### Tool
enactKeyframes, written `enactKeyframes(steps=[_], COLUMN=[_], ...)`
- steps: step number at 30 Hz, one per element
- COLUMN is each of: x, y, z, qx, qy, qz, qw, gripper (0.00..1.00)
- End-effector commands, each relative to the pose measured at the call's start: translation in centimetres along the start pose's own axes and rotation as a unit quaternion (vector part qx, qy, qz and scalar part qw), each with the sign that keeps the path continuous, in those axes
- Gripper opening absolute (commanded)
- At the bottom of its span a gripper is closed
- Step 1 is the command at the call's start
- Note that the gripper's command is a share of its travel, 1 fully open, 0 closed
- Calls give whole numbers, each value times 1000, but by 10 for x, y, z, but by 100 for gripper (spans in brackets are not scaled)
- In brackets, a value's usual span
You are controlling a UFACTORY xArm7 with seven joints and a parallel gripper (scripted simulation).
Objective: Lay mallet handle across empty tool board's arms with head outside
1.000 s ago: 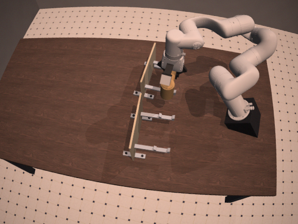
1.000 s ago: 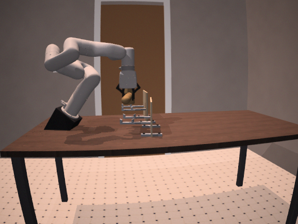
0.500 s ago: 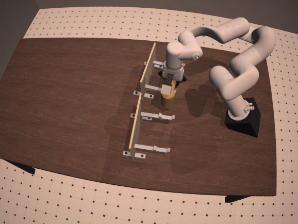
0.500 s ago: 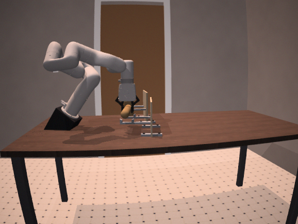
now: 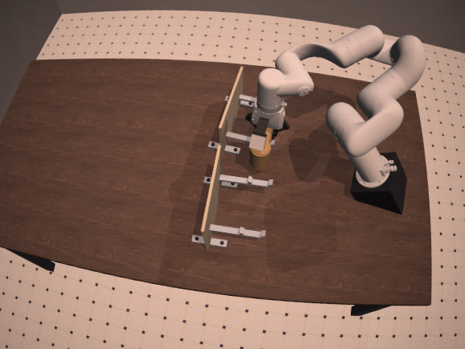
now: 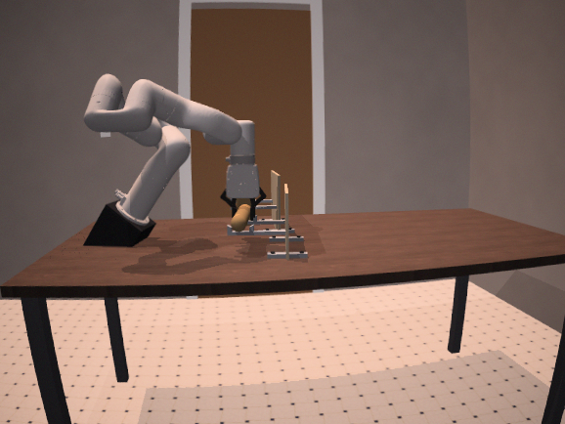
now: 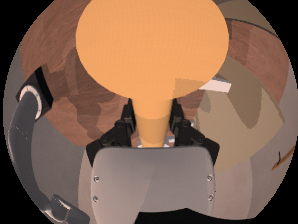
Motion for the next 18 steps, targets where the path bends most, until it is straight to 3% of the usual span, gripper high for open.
enactKeyframes(steps=[1, 12, 13, 18], x=[-2, -2, -2, -2], y=[0, 0, 0, 0], z=[1, 1, 1, 1], qx=[0, 0, 0, 0], qy=[1, 1, 1, 1], qz=[0, 0, 0, 0], qw=[1000, 1000, 1000, 1000], gripper=[0, 0, 100, 100])
Point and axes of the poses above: the point where the finger pads meet when closed, its own x axis back along the fingers, its own z axis across the jaws, y = z × x, the point moved 5 cm from there along x, back along the fingers, and after that the axes turned 2 degrees about x, right-handed, at the moved point
